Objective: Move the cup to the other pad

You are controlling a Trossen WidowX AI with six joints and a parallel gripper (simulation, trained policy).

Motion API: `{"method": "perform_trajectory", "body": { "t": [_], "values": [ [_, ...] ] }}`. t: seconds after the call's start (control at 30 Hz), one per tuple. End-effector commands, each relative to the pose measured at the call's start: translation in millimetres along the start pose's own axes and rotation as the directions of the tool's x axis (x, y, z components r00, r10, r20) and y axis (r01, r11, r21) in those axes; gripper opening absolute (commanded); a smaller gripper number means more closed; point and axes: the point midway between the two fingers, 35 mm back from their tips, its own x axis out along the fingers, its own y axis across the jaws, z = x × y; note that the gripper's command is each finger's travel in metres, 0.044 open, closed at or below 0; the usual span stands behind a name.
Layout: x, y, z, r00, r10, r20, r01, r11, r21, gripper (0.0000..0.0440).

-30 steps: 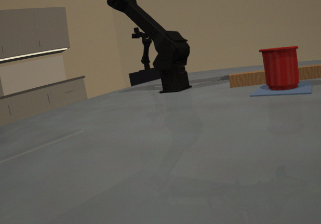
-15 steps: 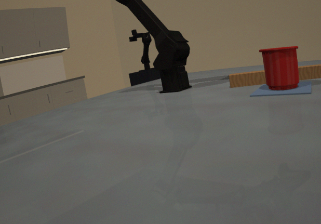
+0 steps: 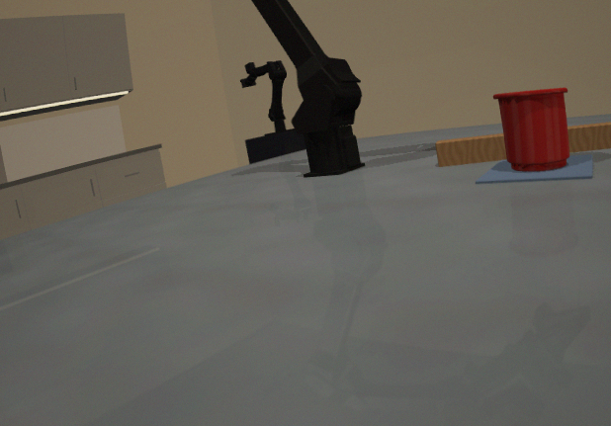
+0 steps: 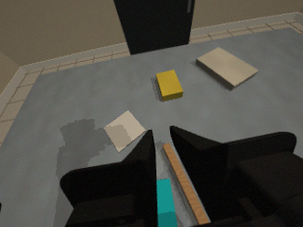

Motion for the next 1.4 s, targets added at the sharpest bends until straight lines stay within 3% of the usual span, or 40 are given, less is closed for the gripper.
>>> {"method": "perform_trajectory", "body": {
  "t": [0.0,0.63,1.37],
  "values": [
    [5.0,-0.1,-4.0,0.998,-0.011,-0.064,0.011,1.000,0.001,0.0092],
    [14.6,-9.5,-27.5,0.932,-0.070,-0.357,0.051,0.997,-0.061,0.0117],
    [26.3,-43.7,-58.3,0.765,-0.143,-0.628,0.027,0.981,-0.191,0.0109]
  ]
}}
